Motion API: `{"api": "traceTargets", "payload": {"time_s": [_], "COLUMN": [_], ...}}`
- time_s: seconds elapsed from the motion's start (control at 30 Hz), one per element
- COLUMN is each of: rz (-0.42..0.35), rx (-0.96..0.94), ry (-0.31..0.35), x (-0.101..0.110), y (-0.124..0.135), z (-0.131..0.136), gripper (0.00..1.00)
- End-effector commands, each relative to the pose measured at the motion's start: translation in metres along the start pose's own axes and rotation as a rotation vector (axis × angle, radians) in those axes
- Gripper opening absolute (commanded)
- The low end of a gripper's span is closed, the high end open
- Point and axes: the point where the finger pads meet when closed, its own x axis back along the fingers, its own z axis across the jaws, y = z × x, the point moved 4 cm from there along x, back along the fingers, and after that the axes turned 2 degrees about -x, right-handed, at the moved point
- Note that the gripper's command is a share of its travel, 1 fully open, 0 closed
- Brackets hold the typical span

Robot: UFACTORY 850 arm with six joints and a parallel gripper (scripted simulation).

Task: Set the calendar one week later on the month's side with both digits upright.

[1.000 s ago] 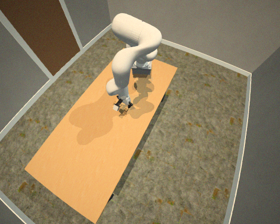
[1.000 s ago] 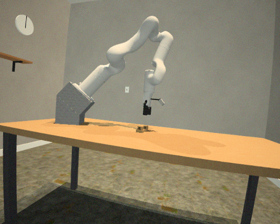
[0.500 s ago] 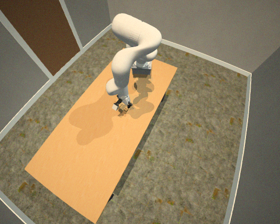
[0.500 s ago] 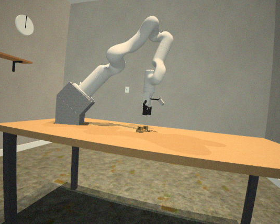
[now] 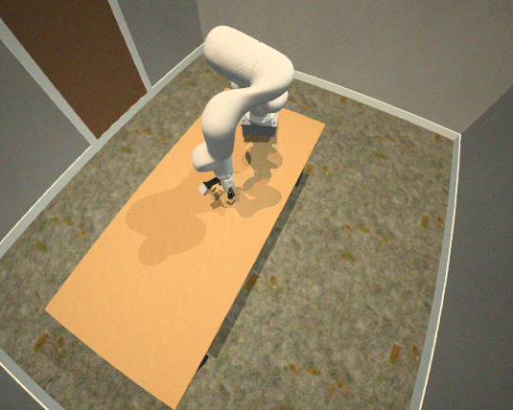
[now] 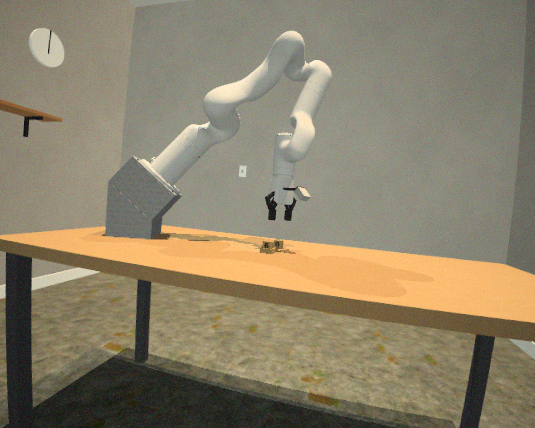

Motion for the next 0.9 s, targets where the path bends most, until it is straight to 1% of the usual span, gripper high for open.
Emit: {"api": "traceTargets", "payload": {"time_s": [0.0,0.23,0.33,0.4,0.83,0.87], "rz": [-0.02,-0.02,-0.02,-0.019,-0.018,-0.018], "rx": [-0.164,-0.361,-0.369,-0.484,-0.825,-0.825], "ry": [-0.003,-0.001,-0.001,0.001,0.005,0.005], "x": [-0.001,-0.001,-0.001,-0.002,-0.003,-0.003], "y": [-0.005,-0.009,-0.009,-0.012,-0.018,-0.018], "z": [0.005,0.012,0.013,0.017,0.029,0.029], "gripper": [1.0,1.0,1.0,1.0,1.0,1.0]}}
